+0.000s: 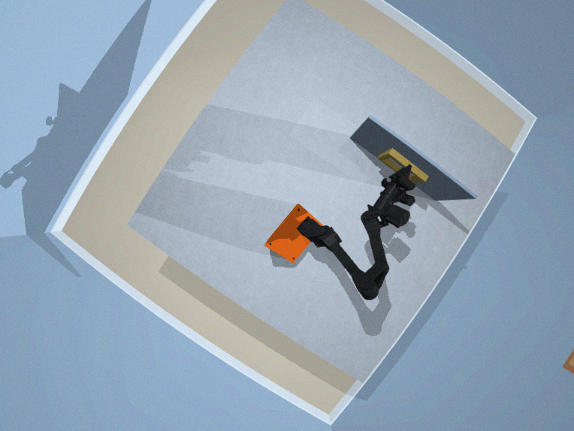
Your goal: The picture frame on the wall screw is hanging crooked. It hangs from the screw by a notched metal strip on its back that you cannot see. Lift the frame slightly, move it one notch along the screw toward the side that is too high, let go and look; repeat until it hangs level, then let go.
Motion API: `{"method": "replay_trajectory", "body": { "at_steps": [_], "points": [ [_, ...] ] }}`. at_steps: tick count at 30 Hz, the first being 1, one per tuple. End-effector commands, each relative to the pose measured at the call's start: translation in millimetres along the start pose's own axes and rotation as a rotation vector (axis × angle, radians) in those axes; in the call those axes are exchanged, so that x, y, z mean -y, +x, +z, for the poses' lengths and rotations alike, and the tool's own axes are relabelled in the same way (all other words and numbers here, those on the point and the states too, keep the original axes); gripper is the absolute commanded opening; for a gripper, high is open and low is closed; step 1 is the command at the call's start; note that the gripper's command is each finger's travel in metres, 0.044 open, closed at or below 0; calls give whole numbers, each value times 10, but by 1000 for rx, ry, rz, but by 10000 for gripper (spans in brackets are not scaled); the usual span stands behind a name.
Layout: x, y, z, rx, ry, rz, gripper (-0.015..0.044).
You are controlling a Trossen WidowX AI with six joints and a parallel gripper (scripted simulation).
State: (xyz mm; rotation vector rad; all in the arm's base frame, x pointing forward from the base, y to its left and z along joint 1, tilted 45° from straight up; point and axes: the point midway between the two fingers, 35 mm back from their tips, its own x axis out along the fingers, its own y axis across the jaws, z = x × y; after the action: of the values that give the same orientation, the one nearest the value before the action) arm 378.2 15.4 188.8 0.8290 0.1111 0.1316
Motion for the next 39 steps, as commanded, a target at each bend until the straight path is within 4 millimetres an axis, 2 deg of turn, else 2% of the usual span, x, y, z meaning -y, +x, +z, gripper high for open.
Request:
{"method": "replay_trajectory", "body": {
  "at_steps": [1, 9, 19, 23, 29, 35, 38, 39],
  "points": [
    [3, 0, 1, 0, -19, 1, 0],
    [8, 0, 0, 1, -63, 1, 0],
    [5, 0, -2, 0, -48, 0, 260],
    [4, -13, 3, 0, -46, 0, 260],
    [-20, -452, 83, -3, 4, 3, 260],
    [20, -903, 32, -6, 61, 6, 260],
    [40, -1000, 1, -7, 74, 6, 260],
    [10, -927, 52, 1, 61, 7, 260]
  ]
}}
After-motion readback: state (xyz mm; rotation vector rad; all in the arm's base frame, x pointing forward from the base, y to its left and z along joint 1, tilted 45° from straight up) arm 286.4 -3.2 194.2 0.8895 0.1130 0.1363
